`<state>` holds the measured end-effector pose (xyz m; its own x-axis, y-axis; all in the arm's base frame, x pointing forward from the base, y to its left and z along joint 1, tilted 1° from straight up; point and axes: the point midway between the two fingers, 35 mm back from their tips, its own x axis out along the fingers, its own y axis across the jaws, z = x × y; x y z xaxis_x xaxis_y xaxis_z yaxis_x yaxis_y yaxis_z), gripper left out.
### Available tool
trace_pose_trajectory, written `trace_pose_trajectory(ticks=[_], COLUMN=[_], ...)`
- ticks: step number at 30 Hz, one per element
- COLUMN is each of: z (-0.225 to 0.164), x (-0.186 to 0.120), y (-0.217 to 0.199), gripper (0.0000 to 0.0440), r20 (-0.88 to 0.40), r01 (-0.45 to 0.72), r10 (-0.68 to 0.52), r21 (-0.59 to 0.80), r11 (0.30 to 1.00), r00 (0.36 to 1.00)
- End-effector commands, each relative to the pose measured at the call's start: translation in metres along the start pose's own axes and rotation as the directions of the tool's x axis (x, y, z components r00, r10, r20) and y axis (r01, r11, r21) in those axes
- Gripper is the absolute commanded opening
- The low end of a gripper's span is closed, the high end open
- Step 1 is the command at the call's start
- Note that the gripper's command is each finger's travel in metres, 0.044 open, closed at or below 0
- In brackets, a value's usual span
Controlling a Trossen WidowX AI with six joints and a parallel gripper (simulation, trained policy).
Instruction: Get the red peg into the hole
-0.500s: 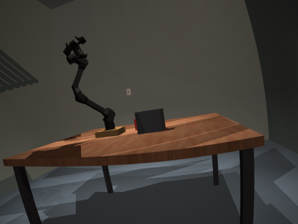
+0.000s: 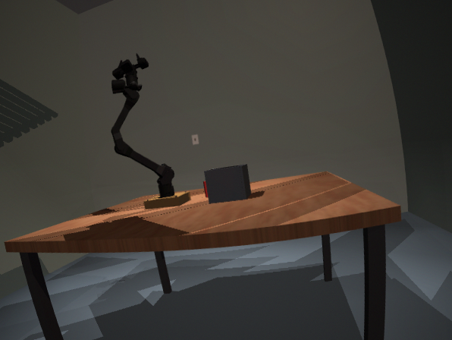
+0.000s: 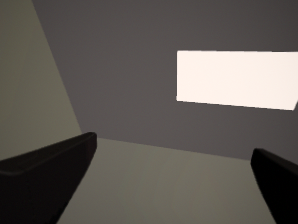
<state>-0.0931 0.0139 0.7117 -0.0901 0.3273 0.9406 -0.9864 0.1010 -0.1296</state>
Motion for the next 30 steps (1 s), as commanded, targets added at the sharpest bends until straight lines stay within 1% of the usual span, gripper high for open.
trace_pose_trajectory(ticks=[1, 7, 14, 21, 30], z=[-0.020, -0.044, -0.066, -0.082, -0.096], x=[-0.002, -0.011, -0.031, -0.061, -0.110], y=[-0.033, -0.079, -0.131, -0.180, -0.233], gripper=[0.0440, 0.0440, 0.0440, 0.0440, 0.0440], r20=[-0.040, -0.098, -0.149, -0.185, -0.221], r01=[0.122, 0.295, 0.480, 0.637, 0.801], r10=[-0.123, -0.301, -0.494, -0.660, -0.827], r21=[-0.025, -0.065, -0.120, -0.174, -0.216], r11=[0.992, 0.953, 0.869, 0.751, 0.558], r00=[0.992, 0.949, 0.857, 0.728, 0.516])
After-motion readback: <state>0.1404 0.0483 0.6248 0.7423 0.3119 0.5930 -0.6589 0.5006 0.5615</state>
